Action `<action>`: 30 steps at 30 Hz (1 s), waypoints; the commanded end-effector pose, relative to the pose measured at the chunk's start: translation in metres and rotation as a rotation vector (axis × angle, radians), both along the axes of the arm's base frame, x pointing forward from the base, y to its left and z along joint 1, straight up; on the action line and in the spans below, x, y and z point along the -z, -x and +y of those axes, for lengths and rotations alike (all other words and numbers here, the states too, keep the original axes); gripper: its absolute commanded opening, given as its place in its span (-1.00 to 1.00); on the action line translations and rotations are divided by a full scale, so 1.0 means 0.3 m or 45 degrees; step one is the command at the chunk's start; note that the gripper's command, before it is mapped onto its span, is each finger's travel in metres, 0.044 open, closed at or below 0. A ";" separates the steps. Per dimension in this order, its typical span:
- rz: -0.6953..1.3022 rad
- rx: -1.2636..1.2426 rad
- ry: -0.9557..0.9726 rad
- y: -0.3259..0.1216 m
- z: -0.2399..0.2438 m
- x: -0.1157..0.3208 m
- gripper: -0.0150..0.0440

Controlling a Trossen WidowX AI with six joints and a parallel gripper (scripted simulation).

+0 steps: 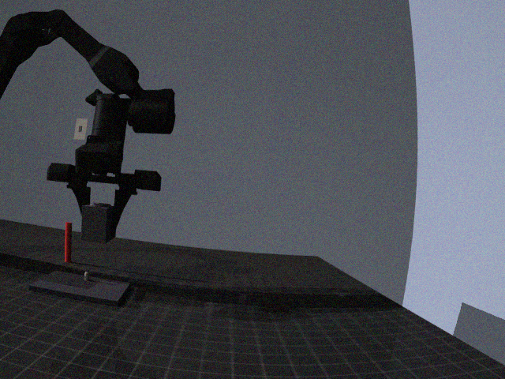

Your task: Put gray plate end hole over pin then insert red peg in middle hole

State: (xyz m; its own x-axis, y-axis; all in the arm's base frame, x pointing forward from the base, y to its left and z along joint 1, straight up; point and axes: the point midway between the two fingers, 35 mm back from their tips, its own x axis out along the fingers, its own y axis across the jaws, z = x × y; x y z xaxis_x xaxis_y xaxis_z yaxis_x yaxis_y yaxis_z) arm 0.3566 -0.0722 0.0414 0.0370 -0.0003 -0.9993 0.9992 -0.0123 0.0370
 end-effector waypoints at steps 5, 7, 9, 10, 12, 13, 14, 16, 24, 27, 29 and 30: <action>0.005 -0.004 0.003 0.031 -0.066 0.043 -0.49; 0.005 -0.004 0.004 0.039 -0.083 0.054 -0.49; 0.005 -0.004 0.005 0.048 -0.100 0.064 -0.49; 0.005 -0.004 0.006 0.052 -0.108 0.069 -0.49; 0.005 -0.004 0.007 0.060 -0.123 0.078 -0.49; 0.005 -0.004 0.007 0.062 -0.127 0.080 -0.49; 0.005 -0.004 0.007 0.063 -0.128 0.081 -0.49; 0.005 -0.004 0.007 0.062 -0.128 0.080 -0.49; 0.005 -0.004 0.007 0.063 -0.128 0.081 -0.49; 0.005 -0.004 0.007 0.063 -0.128 0.081 -0.49; 0.005 -0.004 0.007 0.063 -0.128 0.081 -0.49; 0.005 -0.004 0.007 0.063 -0.128 0.081 -0.49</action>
State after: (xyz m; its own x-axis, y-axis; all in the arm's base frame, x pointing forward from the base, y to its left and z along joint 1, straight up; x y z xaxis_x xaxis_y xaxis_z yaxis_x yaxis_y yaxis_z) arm 0.3378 -0.1102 0.0176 0.0335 -0.0033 -0.9994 0.9993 -0.0143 0.0335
